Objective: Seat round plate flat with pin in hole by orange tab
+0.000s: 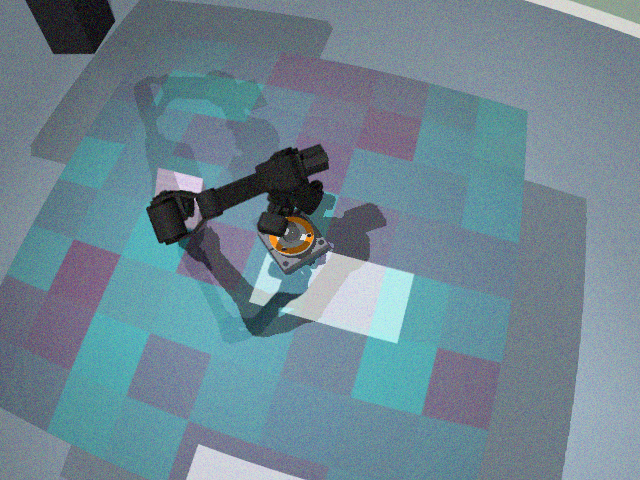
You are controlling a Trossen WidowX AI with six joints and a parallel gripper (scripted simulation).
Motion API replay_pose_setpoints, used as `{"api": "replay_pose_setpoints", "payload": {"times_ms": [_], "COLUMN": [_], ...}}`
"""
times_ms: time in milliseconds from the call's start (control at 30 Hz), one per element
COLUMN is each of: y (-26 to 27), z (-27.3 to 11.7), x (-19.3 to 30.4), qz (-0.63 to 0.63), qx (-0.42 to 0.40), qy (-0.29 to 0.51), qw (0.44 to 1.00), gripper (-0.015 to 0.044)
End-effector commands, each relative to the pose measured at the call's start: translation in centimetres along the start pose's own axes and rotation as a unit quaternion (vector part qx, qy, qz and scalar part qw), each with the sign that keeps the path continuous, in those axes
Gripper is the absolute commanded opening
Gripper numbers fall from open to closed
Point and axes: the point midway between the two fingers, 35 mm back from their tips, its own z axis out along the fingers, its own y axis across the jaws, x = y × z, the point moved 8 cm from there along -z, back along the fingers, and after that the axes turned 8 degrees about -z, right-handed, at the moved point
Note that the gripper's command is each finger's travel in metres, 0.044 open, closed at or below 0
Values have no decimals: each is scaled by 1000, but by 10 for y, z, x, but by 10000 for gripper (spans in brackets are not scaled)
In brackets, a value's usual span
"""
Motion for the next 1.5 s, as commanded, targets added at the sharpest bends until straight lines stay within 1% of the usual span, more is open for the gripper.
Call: {"api": "replay_pose_setpoints", "payload": {"times_ms": [0,1467], "y": [-2,-40], "z": [3,-1], "x": [7,27], "qz": [-2,-2], "qx": [3,4], "qy": [7,7], "qw": [1000,1000], "gripper": [0,0]}}
